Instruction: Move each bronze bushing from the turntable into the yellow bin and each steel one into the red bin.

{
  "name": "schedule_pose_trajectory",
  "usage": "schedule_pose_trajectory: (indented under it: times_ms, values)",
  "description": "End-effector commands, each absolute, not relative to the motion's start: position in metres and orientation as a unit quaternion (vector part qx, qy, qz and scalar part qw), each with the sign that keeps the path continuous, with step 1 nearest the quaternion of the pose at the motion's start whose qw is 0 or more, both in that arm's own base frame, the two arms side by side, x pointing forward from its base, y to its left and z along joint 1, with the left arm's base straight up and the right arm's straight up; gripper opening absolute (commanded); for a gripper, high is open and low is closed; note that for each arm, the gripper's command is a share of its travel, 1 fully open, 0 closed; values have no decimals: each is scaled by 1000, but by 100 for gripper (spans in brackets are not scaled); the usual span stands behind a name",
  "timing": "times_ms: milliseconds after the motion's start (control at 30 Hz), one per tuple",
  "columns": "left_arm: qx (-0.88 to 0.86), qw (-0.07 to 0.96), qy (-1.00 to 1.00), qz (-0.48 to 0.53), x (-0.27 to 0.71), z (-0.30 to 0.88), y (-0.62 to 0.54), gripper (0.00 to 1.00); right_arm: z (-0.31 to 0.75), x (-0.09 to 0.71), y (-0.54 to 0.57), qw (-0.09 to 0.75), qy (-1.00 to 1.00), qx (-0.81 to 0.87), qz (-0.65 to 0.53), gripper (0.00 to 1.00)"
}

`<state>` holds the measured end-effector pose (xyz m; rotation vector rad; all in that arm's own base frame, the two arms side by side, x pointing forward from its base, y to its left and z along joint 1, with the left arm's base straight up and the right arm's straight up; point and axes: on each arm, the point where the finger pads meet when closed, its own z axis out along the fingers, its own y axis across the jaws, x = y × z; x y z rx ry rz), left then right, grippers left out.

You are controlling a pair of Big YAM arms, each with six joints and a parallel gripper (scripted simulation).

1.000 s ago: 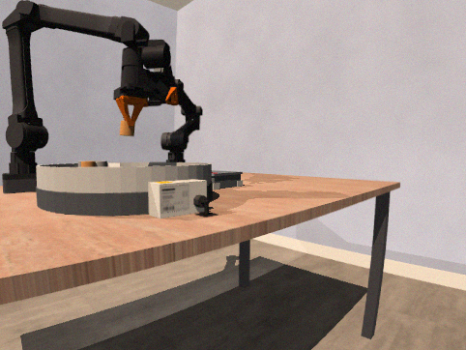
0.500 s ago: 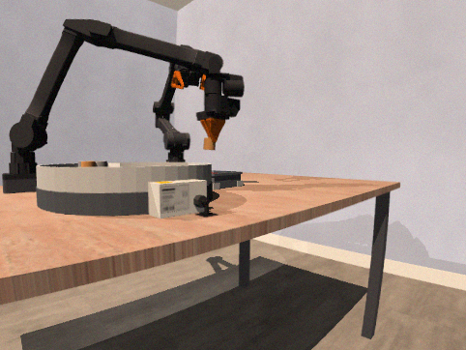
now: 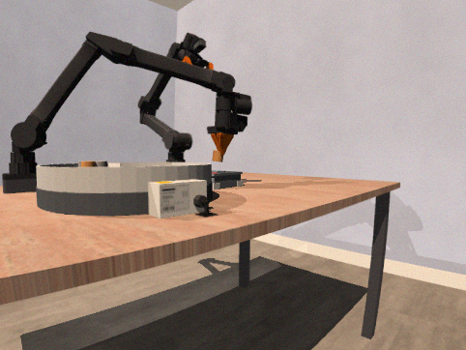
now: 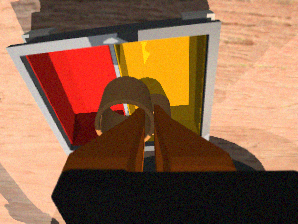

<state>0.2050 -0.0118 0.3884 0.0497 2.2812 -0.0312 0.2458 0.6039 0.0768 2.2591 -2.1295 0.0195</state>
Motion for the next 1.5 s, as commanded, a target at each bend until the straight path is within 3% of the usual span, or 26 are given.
schedule_pose_trajectory:
  times_ms: [0, 433, 867, 1467]
  values:
    - [26, 433, 901, -9, 205, 417, -10, 100, 124, 262, 624, -25, -694, 719, -10, 0]
    - [26, 433, 901, -9, 205, 417, -10, 100, 121, 273, 625, -14, -698, 716, -5, 0]
    - [26, 432, 901, -12, 205, 408, -12, 100, 110, 253, 626, -81, -693, 716, -10, 0]
    - [26, 432, 901, -12, 205, 408, -12, 100, 102, 263, 629, -84, -693, 716, -8, 0]
